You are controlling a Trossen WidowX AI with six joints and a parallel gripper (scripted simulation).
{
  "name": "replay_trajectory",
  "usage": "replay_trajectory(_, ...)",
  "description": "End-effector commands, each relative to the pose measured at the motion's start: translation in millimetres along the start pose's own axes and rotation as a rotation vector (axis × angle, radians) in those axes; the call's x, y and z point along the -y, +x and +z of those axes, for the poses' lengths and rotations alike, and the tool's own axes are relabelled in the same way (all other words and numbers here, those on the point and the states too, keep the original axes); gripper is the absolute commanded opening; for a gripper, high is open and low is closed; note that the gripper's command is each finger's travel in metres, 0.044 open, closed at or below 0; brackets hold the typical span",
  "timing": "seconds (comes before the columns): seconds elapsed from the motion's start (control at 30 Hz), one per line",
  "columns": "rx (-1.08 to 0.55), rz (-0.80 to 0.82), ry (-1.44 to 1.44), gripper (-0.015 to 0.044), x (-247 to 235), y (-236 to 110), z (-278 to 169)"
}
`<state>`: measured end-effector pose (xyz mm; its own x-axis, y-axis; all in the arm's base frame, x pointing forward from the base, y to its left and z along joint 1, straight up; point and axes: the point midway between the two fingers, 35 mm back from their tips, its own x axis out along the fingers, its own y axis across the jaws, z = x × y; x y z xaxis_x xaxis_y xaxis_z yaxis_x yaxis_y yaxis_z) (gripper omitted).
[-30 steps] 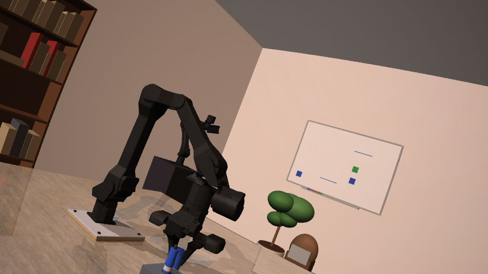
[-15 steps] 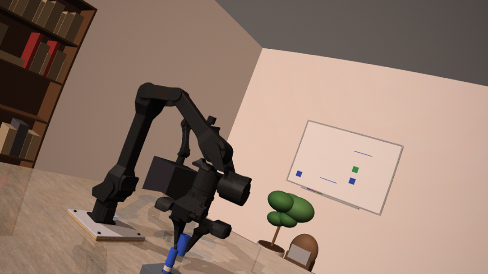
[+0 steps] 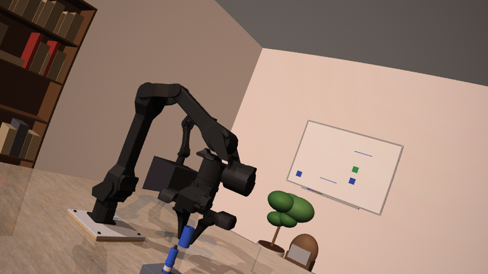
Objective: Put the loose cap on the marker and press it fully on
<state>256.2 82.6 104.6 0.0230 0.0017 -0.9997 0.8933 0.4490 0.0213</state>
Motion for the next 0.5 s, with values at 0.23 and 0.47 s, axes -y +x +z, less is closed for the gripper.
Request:
replay_trajectory(0.23, 0.004, 0.012, -0.018, 0.0000, -12, -14, 29)
replay_trajectory(0.47, 0.006, 0.012, -0.018, 0.0000, -18, -23, 48)
